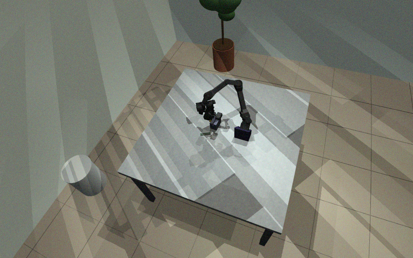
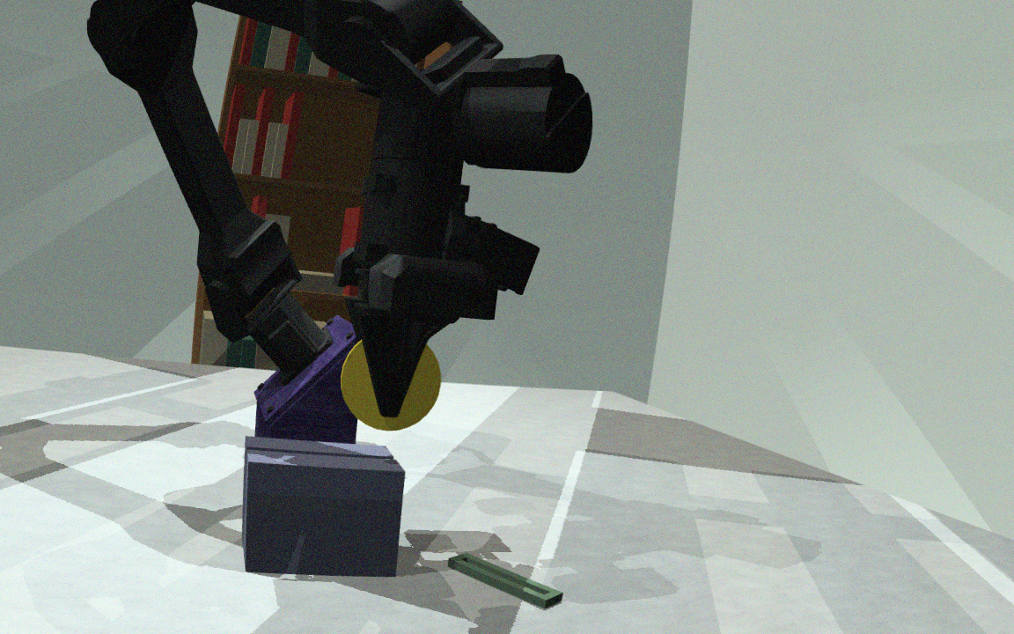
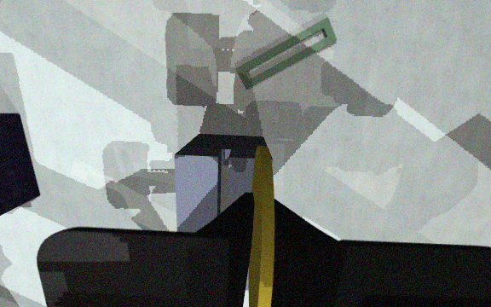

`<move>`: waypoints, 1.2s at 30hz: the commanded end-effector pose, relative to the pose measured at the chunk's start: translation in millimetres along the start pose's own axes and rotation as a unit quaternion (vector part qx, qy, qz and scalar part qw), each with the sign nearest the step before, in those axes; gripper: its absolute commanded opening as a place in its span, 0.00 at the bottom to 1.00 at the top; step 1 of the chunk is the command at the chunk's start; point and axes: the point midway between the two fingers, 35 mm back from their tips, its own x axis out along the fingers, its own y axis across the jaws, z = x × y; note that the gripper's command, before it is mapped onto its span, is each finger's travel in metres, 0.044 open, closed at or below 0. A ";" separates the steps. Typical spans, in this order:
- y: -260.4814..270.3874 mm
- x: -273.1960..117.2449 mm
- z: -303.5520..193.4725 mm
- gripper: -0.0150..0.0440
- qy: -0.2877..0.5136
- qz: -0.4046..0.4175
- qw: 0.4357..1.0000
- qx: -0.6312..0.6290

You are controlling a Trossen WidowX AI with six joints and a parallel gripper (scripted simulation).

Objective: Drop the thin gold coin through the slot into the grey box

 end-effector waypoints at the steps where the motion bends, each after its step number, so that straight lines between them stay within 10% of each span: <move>1: 4.5 0.7 -9.4 0.25 0.003 0.000 1.000 -0.005; 36: 19.3 3.8 -39.3 0.25 0.002 0.001 1.000 -0.010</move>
